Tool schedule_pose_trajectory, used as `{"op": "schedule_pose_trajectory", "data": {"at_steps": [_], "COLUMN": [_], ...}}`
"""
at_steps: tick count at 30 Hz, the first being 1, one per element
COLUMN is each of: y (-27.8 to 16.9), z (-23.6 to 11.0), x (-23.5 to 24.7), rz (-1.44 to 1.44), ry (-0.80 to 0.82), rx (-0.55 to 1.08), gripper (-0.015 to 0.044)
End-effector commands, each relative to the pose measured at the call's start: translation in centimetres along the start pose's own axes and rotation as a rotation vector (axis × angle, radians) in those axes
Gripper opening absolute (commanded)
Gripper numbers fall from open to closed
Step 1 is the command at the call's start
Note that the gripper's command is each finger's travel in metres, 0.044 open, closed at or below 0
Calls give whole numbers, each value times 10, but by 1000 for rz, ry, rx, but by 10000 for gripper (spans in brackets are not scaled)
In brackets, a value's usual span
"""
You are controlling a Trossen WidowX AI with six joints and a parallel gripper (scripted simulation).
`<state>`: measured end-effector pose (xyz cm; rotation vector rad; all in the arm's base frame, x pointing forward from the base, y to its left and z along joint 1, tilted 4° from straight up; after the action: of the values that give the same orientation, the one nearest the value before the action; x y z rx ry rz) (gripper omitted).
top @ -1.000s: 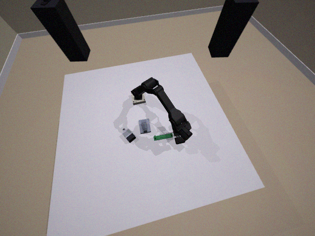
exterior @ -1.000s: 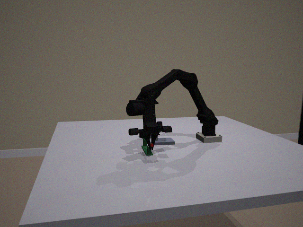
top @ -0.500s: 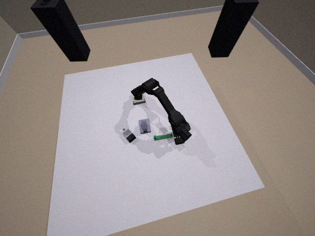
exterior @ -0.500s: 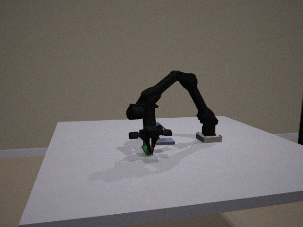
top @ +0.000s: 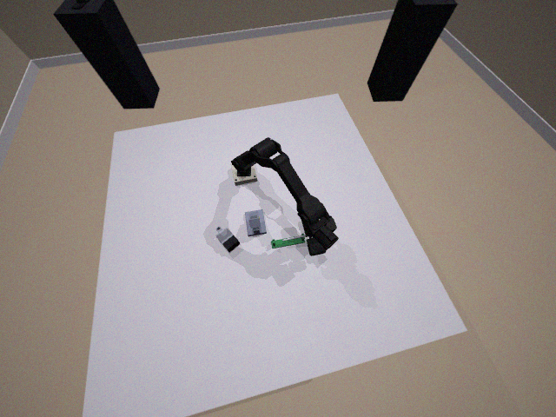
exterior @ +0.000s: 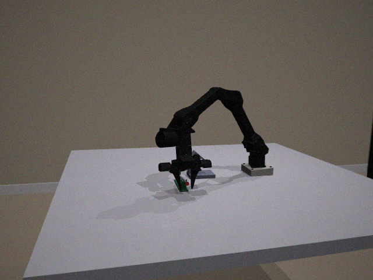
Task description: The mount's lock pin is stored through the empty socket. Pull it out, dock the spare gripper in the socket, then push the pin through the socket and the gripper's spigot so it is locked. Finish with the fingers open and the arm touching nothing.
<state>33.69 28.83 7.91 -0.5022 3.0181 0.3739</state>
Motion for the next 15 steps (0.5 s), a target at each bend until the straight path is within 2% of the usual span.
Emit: {"op": "schedule_pose_trajectory", "data": {"at_steps": [1, 15], "y": [1, 4], "z": [-3, -28], "x": [0, 6], "rz": [0, 9], "ry": [0, 44], "rx": [0, 15], "gripper": [200, 200]}}
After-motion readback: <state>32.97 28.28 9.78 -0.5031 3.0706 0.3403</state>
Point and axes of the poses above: the point midway between the two fingers, 35 mm back from their tips, its own z axis out along the fingers, its own x axis across the jaws, y = z × x, the point moved 1 cm from there along -z, back along the fingers, and after that the axes turned 10 degrees about -z, right-handed, at the moved point
